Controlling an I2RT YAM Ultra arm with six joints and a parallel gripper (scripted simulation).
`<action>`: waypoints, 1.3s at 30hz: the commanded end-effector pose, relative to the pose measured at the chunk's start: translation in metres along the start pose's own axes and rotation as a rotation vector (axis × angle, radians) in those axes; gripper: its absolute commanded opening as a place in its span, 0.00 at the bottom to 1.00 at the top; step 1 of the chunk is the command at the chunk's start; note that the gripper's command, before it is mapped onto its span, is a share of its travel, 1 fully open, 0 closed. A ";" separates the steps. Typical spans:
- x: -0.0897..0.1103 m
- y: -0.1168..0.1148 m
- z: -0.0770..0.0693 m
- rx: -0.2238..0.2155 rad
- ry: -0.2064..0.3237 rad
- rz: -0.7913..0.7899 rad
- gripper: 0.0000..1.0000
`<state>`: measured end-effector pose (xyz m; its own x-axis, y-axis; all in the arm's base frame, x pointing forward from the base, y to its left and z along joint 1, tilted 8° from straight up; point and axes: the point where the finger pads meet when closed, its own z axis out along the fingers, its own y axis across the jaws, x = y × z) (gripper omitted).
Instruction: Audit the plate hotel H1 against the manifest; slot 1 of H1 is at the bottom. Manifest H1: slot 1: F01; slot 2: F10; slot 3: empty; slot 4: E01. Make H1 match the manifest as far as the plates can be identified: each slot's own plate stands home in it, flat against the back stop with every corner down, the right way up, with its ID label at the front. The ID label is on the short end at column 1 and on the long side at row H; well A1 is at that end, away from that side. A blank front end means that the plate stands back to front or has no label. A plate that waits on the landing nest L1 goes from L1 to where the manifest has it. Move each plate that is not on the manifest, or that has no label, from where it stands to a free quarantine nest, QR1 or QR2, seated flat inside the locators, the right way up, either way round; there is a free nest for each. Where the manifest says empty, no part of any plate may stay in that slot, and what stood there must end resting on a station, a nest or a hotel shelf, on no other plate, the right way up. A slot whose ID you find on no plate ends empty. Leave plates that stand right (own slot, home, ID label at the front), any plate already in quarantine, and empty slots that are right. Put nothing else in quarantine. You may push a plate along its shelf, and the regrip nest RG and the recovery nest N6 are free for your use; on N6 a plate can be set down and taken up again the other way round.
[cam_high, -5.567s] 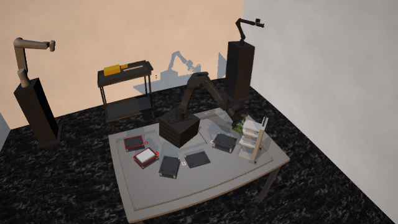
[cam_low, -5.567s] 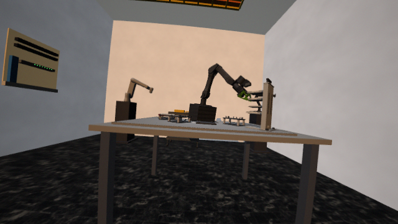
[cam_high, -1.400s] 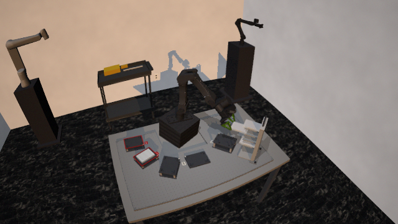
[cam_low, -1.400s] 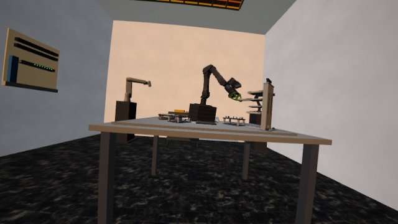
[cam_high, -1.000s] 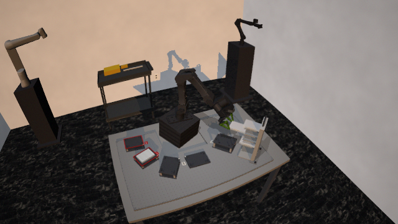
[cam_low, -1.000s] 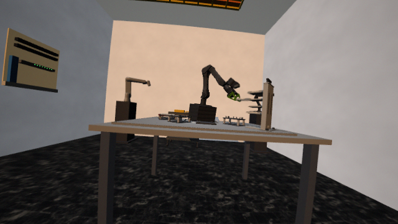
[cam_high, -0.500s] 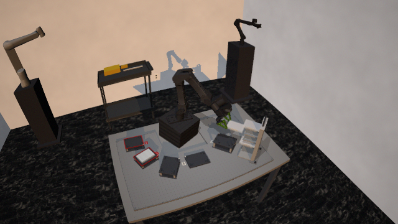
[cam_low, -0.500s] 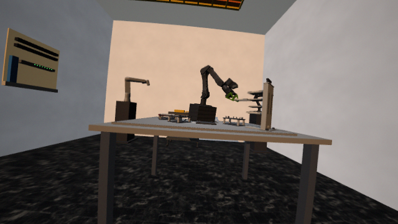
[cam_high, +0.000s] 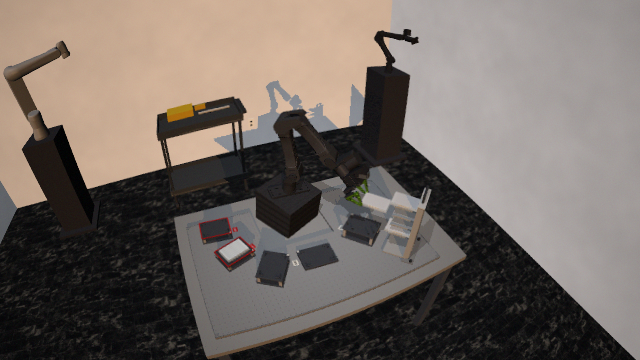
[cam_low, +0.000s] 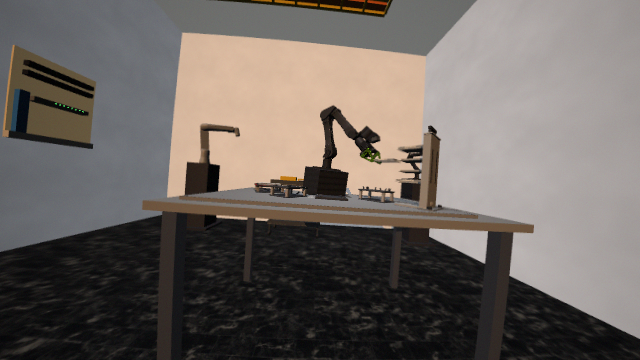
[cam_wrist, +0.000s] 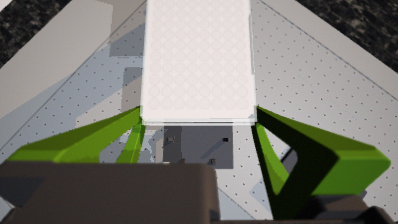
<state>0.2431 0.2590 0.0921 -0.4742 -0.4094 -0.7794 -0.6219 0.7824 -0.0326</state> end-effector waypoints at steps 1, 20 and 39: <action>-0.009 0.000 -0.005 0.001 -0.031 0.009 0.86; 0.007 0.000 -0.018 0.001 -0.031 0.009 0.86; 0.024 0.000 -0.003 0.001 -0.030 0.009 0.86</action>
<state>0.2234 0.2404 0.0657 -0.4862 -0.4234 -0.7644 -0.6200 0.7836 -0.0398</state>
